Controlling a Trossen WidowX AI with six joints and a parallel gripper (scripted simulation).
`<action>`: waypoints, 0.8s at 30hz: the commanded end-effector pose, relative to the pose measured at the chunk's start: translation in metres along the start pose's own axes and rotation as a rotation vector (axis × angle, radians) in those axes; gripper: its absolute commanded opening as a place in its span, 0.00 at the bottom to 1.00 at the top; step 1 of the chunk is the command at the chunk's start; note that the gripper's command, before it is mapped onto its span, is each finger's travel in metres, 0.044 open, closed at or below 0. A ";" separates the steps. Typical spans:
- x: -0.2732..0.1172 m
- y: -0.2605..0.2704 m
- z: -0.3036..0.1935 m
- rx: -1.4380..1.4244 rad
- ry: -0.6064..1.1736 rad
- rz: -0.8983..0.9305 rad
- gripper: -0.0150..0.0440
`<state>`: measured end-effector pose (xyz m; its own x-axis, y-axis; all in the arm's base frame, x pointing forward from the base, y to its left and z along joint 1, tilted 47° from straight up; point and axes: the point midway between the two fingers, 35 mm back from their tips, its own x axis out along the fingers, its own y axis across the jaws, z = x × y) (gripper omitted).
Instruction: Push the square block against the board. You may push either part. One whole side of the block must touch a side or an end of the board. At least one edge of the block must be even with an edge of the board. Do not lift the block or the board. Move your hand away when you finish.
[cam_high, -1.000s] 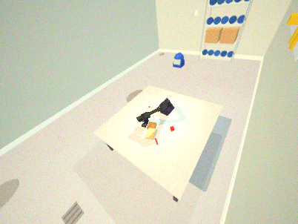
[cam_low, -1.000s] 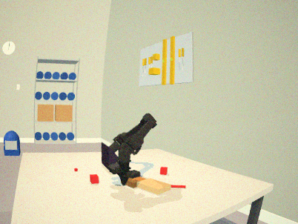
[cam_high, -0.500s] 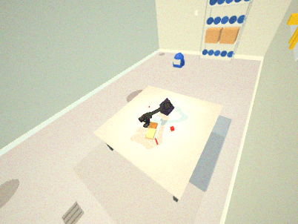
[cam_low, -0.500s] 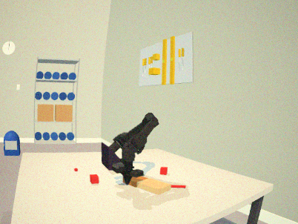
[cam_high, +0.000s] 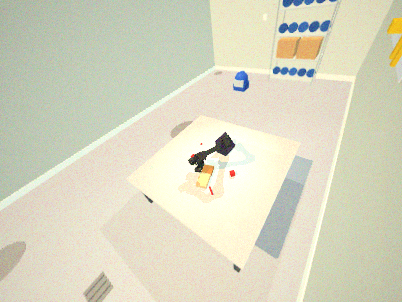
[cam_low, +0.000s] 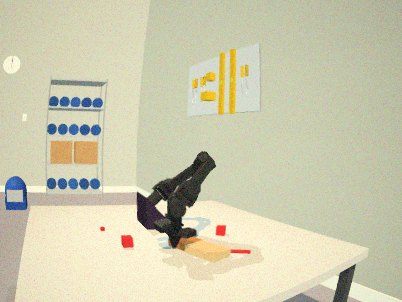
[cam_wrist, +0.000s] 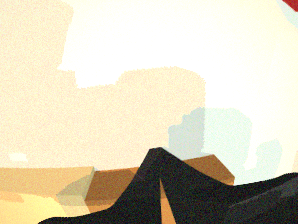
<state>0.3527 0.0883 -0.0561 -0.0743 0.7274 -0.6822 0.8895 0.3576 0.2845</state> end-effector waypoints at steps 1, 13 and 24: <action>0.000 0.000 0.006 0.003 0.004 0.000 0.25; 0.000 0.001 0.025 0.002 0.003 0.000 0.25; 0.000 0.000 0.043 0.002 0.002 0.001 0.25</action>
<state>0.3699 0.0677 -0.0802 -0.0737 0.7314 -0.6780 0.8917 0.3527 0.2835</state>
